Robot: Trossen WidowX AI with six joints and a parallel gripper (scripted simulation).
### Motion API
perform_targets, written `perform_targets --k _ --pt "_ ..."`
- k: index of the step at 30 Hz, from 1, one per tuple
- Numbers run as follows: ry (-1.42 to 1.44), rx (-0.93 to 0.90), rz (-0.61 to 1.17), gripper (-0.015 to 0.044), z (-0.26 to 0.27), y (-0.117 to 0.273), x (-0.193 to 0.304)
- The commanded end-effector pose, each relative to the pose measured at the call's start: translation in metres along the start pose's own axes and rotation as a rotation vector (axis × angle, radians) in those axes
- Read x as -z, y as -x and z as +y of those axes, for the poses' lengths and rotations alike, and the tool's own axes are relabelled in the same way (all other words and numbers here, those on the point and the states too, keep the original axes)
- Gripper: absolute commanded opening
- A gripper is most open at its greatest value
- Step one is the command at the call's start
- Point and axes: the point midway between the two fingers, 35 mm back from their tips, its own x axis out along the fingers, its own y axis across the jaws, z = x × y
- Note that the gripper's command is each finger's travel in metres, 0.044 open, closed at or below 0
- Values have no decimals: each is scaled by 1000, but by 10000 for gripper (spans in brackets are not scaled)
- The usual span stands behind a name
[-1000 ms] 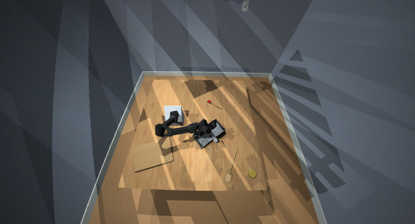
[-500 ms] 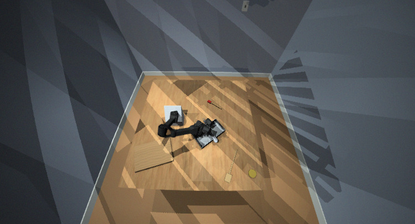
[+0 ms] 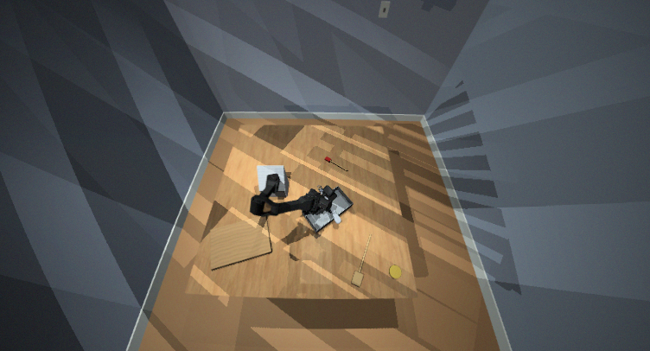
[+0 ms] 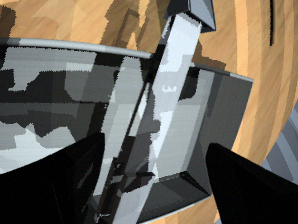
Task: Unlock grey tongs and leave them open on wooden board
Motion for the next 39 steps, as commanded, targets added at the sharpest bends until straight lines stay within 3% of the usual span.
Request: perform_targets --k 1,39 --pt "4 1 -3 260 0 -6 0" --pt "4 1 -1 260 1 -68 -2"
